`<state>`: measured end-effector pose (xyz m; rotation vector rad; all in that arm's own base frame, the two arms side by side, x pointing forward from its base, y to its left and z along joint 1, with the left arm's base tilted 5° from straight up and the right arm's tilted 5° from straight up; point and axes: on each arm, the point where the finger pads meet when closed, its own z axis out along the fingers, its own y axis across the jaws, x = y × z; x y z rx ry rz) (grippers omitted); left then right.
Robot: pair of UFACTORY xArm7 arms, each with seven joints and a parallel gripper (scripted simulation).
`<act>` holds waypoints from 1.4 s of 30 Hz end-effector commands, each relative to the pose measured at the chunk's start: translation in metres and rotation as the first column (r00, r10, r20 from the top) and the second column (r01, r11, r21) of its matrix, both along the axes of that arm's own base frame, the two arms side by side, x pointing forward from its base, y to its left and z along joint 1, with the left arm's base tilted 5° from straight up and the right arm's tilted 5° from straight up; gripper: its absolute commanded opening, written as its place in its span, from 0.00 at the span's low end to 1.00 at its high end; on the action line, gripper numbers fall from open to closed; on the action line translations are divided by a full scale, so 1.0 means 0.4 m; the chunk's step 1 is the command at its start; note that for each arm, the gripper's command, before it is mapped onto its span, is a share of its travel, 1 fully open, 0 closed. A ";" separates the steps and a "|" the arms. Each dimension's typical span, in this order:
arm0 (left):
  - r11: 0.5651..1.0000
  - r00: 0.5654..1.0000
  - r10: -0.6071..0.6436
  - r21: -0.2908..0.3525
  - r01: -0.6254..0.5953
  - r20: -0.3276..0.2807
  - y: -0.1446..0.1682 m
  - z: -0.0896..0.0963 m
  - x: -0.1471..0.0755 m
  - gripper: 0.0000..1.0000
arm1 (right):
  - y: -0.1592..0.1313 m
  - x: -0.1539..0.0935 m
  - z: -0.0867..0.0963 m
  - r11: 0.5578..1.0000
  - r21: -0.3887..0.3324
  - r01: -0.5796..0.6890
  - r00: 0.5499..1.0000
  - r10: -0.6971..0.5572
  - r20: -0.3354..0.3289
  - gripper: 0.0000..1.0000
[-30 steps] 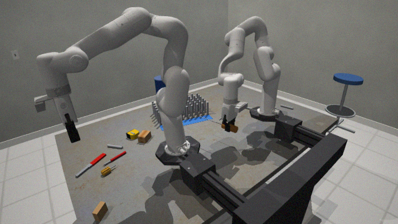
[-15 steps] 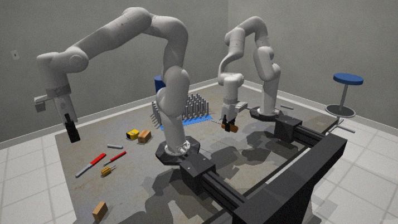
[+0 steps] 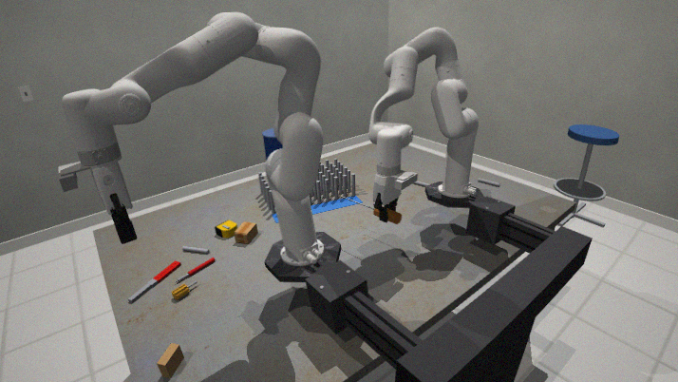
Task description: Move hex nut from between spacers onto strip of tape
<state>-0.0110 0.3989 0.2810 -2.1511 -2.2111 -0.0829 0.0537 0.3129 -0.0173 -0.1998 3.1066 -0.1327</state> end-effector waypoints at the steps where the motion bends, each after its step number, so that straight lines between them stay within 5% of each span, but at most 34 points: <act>1: 1.000 1.000 0.000 0.005 0.000 0.000 0.002 0.005 0.000 1.00 | -0.026 0.118 0.006 0.996 0.007 0.085 0.996 -0.085 0.007 0.00; 5: 1.000 1.000 0.000 0.005 0.000 0.000 0.002 0.005 0.000 1.00 | -0.042 0.176 0.009 0.992 0.008 0.127 0.992 -0.127 0.010 0.00; 16: 1.000 1.000 0.000 0.005 0.000 0.000 0.002 0.005 0.000 1.00 | -0.114 0.493 0.030 0.938 0.020 0.346 0.938 -0.347 0.024 0.00; 20: 1.000 1.000 0.000 0.005 0.000 0.000 0.002 0.005 0.000 1.00 | -0.128 0.559 0.034 0.921 0.023 0.390 0.920 -0.391 0.027 0.00; 42: 1.000 1.000 0.000 0.005 0.000 0.000 0.002 0.005 0.000 1.00 | -0.137 0.588 0.035 0.912 0.024 0.410 0.912 -0.410 0.029 0.00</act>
